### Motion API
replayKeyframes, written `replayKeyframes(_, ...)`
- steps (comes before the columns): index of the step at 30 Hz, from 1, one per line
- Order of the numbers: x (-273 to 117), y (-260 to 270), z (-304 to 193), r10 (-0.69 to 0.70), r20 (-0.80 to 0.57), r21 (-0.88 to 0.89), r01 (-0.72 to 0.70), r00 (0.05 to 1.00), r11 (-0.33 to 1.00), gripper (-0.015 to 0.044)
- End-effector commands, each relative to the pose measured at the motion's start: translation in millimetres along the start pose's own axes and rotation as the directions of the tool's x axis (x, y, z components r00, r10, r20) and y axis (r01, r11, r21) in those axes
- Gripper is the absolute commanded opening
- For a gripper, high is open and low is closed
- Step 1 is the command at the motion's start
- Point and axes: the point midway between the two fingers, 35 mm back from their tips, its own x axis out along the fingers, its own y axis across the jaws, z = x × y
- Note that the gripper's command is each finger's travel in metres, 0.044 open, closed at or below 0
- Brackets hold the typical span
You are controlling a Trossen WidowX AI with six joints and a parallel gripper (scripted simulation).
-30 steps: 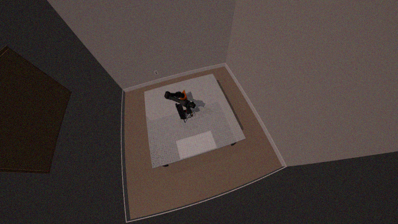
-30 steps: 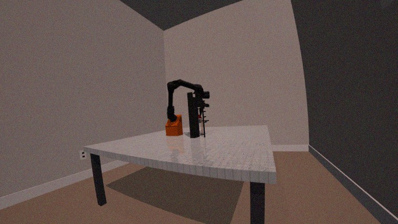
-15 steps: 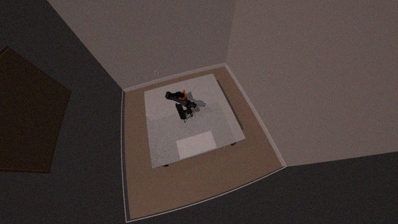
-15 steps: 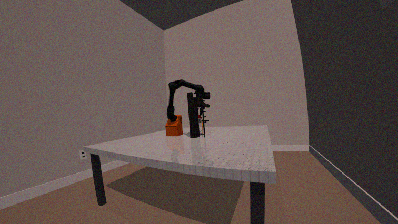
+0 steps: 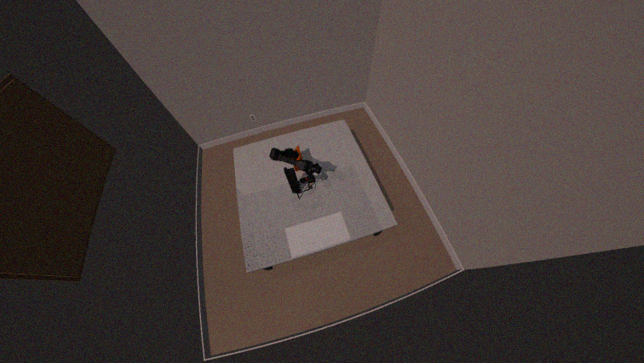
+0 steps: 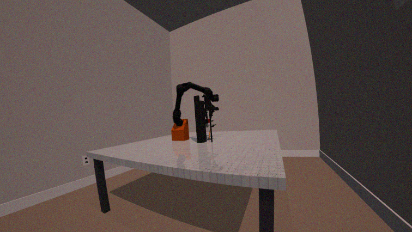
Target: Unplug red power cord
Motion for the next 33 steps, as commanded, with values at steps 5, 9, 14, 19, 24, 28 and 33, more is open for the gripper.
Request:
replayKeyframes(5, 0, -1, 0, -0.005, -0.002, -0.004, 0.005, 1.000, 1.000, 0.0368)
replayKeyframes(9, -6, -3, 26, -0.005, 0.001, -0.004, 0.005, 1.000, 1.000, 0.0440)
replayKeyframes(14, -12, -1, 57, -0.005, 0.002, -0.003, 0.005, 1.000, 1.000, 0.0440)
replayKeyframes(19, -12, -1, 57, -0.005, 0.002, -0.003, 0.005, 1.000, 1.000, 0.0440)
replayKeyframes(24, -12, -1, 57, -0.005, 0.002, -0.003, 0.005, 1.000, 1.000, 0.0440)
replayKeyframes(28, -12, -1, 57, -0.005, 0.002, -0.003, 0.005, 1.000, 1.000, 0.0440)
replayKeyframes(33, -12, -1, 57, -0.005, 0.002, -0.003, 0.005, 1.000, 1.000, 0.0440)
